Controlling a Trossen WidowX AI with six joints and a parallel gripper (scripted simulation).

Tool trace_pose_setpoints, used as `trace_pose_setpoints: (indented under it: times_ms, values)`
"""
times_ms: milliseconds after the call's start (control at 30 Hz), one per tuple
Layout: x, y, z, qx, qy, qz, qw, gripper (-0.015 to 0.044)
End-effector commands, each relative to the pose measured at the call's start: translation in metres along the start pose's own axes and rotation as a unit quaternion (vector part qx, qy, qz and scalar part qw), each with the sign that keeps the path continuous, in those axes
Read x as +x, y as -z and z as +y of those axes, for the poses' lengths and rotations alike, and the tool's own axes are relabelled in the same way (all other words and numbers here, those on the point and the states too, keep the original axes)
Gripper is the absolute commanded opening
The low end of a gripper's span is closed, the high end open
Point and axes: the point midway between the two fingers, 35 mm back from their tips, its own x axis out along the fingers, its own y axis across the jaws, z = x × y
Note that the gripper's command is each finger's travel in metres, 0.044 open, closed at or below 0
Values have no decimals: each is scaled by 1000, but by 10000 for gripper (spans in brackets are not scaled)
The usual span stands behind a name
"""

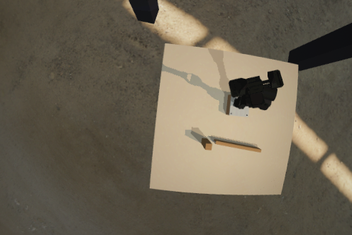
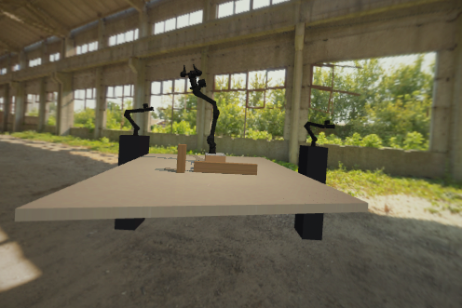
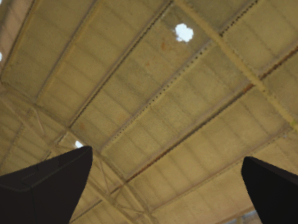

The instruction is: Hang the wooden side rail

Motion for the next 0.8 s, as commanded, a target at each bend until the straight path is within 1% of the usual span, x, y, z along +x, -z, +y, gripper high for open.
trace_pose_setpoints:
  times_ms: [0, 33, 400, 767]
  values:
    - [0, 0, 1, -1, -2, 1, 1000, 426]
    - [-1, 0, 6, -3, -8, 2, 1000, 440]
    - [-36, -13, 101, -49, -152, 11, 987, 440]
    - [-96, -49, 188, -104, -297, -38, 949, 440]
